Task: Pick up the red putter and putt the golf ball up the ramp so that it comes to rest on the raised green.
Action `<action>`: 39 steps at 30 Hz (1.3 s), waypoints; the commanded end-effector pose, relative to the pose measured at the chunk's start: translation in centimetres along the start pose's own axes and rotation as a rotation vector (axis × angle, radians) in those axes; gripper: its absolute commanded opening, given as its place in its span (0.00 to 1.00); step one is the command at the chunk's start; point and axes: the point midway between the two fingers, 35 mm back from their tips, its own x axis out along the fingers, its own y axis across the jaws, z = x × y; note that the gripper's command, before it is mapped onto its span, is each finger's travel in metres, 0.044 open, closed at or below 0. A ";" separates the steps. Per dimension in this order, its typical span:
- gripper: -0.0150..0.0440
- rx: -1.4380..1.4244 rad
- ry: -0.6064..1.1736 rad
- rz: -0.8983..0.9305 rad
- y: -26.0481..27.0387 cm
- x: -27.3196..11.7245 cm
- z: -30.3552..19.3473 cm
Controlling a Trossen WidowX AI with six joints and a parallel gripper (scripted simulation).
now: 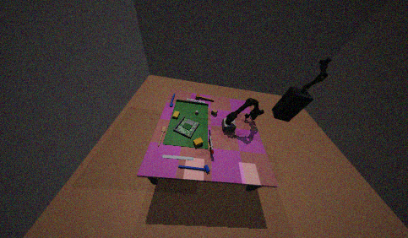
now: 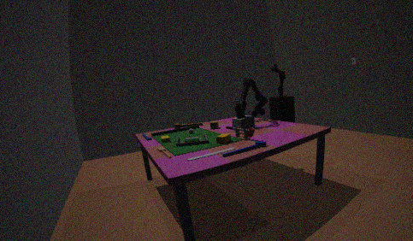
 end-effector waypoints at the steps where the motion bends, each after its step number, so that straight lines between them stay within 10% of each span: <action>1: 0.98 -0.005 0.000 -0.002 0.0 0.1 -0.1; 20: 1.00 -1.076 0.288 -0.443 -13.9 11.3 -23.1; 39: 1.00 -2.319 1.077 -0.718 -43.0 4.6 -38.7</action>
